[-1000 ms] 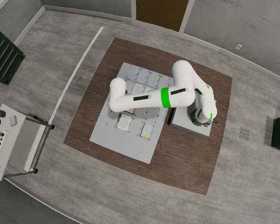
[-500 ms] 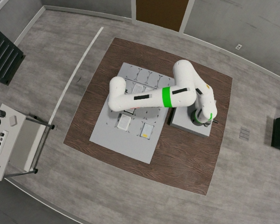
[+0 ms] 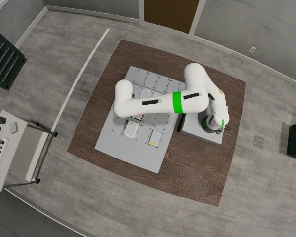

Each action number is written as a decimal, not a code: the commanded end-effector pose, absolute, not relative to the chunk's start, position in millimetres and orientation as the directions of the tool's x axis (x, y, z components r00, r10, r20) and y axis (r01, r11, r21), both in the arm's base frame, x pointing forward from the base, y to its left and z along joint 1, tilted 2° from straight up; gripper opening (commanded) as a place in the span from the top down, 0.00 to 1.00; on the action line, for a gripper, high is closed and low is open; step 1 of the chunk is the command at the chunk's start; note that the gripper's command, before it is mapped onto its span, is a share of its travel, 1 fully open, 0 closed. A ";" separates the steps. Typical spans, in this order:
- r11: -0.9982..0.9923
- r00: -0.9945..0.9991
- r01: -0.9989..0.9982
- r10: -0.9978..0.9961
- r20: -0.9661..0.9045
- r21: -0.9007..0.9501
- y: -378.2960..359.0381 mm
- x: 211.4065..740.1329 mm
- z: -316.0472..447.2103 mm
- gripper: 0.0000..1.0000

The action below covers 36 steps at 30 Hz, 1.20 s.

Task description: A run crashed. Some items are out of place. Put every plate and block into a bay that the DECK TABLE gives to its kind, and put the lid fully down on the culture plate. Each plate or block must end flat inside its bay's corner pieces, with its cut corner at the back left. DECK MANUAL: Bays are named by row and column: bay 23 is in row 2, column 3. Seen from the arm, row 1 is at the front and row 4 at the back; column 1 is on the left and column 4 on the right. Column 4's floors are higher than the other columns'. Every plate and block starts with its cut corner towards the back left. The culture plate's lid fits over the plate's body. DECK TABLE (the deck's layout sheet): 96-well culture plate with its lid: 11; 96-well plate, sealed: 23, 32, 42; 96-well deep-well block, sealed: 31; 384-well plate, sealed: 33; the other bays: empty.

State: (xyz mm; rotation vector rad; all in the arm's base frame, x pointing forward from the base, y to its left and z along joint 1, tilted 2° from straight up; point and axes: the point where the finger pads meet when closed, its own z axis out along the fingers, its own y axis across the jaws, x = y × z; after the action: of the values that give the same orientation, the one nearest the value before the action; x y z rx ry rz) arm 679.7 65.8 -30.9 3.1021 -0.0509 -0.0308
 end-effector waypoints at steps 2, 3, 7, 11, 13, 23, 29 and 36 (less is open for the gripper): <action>-0.999 1.000 -0.022 -0.023 -0.017 0.039 65.7 688.4 -29.9 0.90; -0.999 1.000 -0.022 -0.023 -0.017 0.039 65.6 691.1 -30.0 0.90; -0.999 1.000 -0.022 -0.023 -0.017 0.039 65.4 701.7 -30.4 0.90; -0.999 1.000 -0.022 -0.023 -0.017 0.039 65.2 707.7 -30.5 0.90; -0.999 1.000 -0.022 -0.023 -0.017 0.039 65.1 713.8 -30.7 0.90; -0.999 1.000 -0.022 -0.023 -0.017 0.039 65.2 714.3 -30.7 0.90; -0.999 1.000 -0.022 -0.023 -0.017 0.039 65.0 713.9 -34.7 0.90; -0.999 1.000 -0.022 -0.023 -0.017 0.039 64.7 713.1 -44.0 0.90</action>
State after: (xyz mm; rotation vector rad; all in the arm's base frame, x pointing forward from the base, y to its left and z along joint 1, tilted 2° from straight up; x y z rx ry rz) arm 712.6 64.8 -41.5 3.1026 -0.0340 -0.0314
